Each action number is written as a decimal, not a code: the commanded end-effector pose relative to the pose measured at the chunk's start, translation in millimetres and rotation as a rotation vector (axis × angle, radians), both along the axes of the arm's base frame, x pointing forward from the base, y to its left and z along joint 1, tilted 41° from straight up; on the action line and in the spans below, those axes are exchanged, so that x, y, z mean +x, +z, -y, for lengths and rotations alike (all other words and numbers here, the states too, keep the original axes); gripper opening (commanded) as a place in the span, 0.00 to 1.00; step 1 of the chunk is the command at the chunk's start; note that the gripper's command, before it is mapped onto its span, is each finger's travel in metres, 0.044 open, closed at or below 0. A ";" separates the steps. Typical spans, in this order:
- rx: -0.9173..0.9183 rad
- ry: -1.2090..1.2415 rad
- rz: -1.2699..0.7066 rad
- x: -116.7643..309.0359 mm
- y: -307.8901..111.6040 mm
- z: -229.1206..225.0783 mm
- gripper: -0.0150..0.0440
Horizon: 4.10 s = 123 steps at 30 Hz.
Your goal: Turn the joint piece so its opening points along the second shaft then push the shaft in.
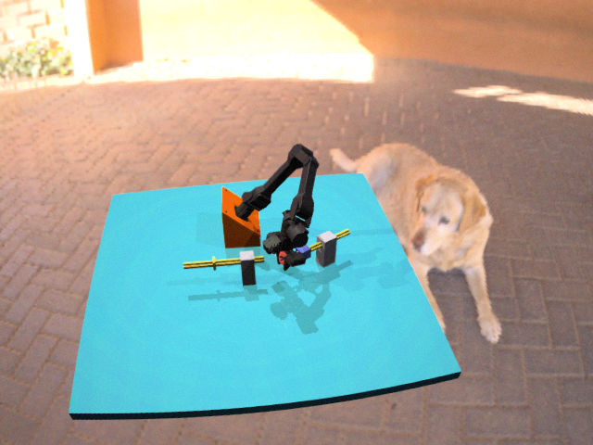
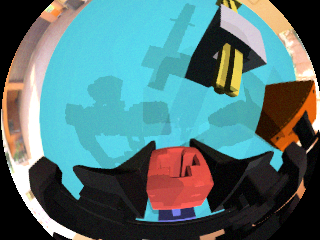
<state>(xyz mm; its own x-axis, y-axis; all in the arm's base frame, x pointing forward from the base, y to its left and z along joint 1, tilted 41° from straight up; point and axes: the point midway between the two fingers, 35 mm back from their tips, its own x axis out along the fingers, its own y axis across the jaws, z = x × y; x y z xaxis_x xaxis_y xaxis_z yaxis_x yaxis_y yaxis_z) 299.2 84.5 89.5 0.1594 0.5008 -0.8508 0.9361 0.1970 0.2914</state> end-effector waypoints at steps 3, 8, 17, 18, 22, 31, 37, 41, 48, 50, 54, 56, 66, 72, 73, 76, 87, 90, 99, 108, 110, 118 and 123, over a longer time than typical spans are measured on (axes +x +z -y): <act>-0.003 -0.003 -0.001 0.2 -0.6 0.4 0.56; -0.003 -0.003 -0.001 0.2 -0.6 0.4 0.56; -0.003 -0.003 -0.001 0.2 -0.6 0.4 0.56; -0.003 -0.003 -0.001 0.2 -0.6 0.4 0.56; -0.003 -0.003 -0.001 0.2 -0.6 0.4 0.56; -0.003 -0.003 -0.001 0.2 -0.6 0.4 0.56; -0.003 -0.003 -0.001 0.2 -0.6 0.4 0.56; -0.003 -0.003 -0.001 0.2 -0.6 0.4 0.56; -0.003 -0.003 -0.001 0.2 -0.6 0.4 0.56; -0.003 -0.003 -0.001 0.2 -0.6 0.4 0.56; -0.003 -0.003 -0.001 0.2 -0.6 0.4 0.56; -0.003 -0.003 -0.001 0.2 -0.6 0.4 0.56; -0.003 -0.003 -0.001 0.2 -0.6 0.4 0.56; -0.003 -0.003 -0.001 0.2 -0.6 0.4 0.56; -0.003 -0.003 -0.001 0.2 -0.6 0.4 0.56; -0.003 -0.003 -0.001 0.2 -0.6 0.4 0.56; 0.000 -0.001 -0.001 -0.1 0.0 0.0 0.50; 0.000 -0.001 -0.001 -0.1 0.0 0.0 0.50; 0.000 -0.001 -0.001 -0.1 0.0 0.0 0.25; 0.059 -0.065 -0.076 -4.7 -3.5 -0.6 0.25; 0.075 -0.084 -0.096 -6.0 -4.4 -0.9 0.25; 0.143 -0.161 -0.172 -11.1 -7.4 -2.4 0.25; 0.188 -0.214 -0.219 -14.6 -9.2 -3.7 0.25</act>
